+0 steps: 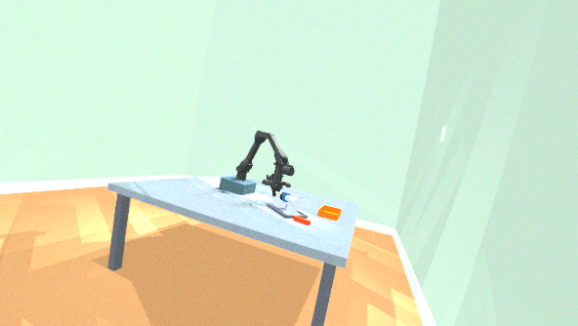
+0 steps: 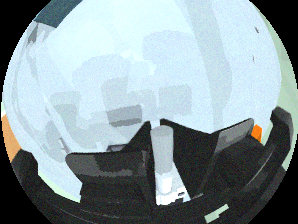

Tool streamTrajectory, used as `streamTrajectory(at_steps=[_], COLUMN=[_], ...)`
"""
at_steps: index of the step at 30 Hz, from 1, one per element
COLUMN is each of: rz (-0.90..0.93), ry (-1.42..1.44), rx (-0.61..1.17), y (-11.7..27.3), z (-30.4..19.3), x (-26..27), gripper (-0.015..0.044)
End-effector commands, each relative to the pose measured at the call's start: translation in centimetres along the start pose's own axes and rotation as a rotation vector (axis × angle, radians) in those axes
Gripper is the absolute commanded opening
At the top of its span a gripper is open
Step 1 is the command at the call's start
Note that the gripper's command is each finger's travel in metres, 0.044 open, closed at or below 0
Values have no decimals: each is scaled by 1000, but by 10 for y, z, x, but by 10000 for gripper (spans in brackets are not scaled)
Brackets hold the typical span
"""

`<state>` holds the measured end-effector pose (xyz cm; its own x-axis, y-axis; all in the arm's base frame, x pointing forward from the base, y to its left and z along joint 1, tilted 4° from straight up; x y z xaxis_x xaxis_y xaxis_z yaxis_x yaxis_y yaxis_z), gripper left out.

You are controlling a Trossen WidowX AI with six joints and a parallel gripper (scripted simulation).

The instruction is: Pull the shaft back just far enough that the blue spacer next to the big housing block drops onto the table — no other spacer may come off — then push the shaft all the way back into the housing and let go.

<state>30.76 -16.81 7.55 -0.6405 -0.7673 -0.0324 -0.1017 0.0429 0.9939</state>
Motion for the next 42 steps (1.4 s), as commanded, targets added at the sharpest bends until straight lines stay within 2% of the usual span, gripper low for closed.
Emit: streamTrajectory(at_steps=[1, 42], rz=[-1, -1], ry=[-3, -3], rx=[-2, -2], y=[0, 0], z=[1, 5], x=[0, -1], gripper=[0, 0])
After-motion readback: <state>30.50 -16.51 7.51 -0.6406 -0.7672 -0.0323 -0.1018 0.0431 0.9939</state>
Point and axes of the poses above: the point midway between the two fingers, 35 mm back from their tips, its own y axis back along the fingers, its own x axis across the jaws, z = x × y, the point moved 4 cm from there along y, back along the fingers, and after that the axes turned 8 degrees about y, right-handed, at the moved point
